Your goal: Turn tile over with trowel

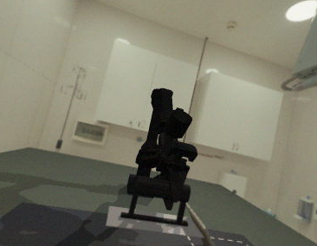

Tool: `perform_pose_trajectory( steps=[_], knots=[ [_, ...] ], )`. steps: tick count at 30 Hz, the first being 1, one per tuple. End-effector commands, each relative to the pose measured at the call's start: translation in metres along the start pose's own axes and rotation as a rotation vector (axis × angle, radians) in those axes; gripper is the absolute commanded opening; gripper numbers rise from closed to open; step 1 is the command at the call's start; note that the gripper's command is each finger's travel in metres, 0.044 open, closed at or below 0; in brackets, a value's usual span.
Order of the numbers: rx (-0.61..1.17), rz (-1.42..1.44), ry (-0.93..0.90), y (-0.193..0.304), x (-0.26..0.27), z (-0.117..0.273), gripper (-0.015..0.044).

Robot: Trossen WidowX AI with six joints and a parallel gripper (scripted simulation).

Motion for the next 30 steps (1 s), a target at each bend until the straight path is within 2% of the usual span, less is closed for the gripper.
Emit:
perform_pose_trajectory(
  steps=[1, 16, 21, 30],
  knots=[
    [0.001, -0.002, -0.025, 0.012, 0.013, 0.006, 0.0],
    [0.005, -0.006, -0.026, 0.057, 0.018, 0.004, 0.0],
    [0.005, -0.006, -0.025, 0.054, 0.019, 0.004, 0.0],
    [0.002, -0.003, -0.023, 0.013, 0.027, 0.015, 0.0]
  ],
)
Point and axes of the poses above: the point midway between the two fingers, 35 mm back from their tips, its own z axis back along the fingers, its own x axis across the jaws, y = z × x, the point moved 4 cm from there along z, back along the fingers, and after that the axes turned 10 degrees about z, right-handed, at the moved point
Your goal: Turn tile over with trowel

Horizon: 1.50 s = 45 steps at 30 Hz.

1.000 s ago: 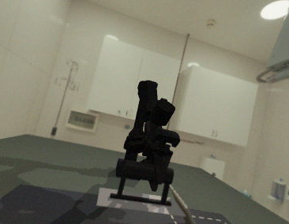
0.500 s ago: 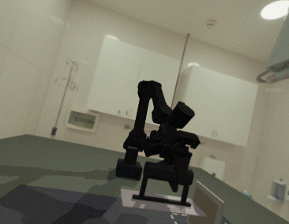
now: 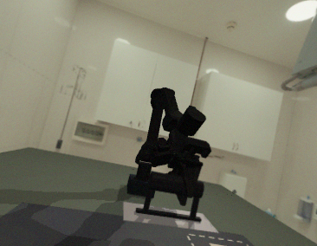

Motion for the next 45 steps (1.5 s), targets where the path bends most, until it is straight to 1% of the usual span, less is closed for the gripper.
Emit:
perform_pose_trajectory(
  steps=[1, 6, 45],
  knots=[
    [-0.002, 0.002, -0.026, -0.017, 0.01, 0.009, 0.0],
    [-0.003, 0.004, -0.028, -0.033, 0.012, 0.015, 0.0],
    [-0.003, 0.004, -0.028, -0.033, 0.012, 0.015, 0.0]
  ],
)
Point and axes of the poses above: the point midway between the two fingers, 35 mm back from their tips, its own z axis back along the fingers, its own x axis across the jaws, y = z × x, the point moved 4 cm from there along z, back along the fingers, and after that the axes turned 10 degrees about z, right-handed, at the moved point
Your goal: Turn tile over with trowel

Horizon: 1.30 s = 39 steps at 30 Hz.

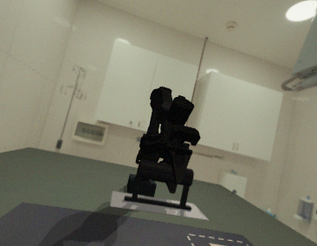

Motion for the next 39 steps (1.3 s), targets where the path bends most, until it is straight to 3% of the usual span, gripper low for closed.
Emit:
perform_pose_trajectory(
  steps=[1, 10, 39],
  knots=[
    [0.002, 0.004, -0.008, 0.0, 0.002, 0.001, 0.0],
    [0.003, 0.005, 0.007, -0.002, -0.001, -0.001, 0.0],
    [0.147, 0.155, 0.081, -0.117, -0.049, -0.025, 0.0]
  ],
)
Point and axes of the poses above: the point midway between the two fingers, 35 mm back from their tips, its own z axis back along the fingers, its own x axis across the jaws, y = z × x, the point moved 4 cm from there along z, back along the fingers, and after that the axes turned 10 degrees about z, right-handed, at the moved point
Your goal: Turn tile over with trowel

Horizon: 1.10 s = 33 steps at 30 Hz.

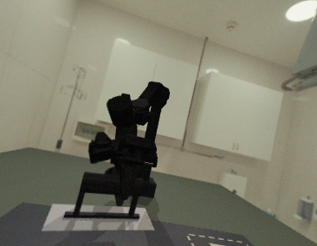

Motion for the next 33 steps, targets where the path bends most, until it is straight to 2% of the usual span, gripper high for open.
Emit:
perform_pose_trajectory(
  steps=[1, 22, 33],
  knots=[
    [0.013, 0.021, -0.021, -0.016, -0.006, 0.003, 0.0],
    [0.061, 0.082, -0.143, -0.087, -0.07, 0.023, 0.0],
    [0.061, 0.085, -0.147, -0.089, -0.075, 0.021, 0.0]
  ],
)
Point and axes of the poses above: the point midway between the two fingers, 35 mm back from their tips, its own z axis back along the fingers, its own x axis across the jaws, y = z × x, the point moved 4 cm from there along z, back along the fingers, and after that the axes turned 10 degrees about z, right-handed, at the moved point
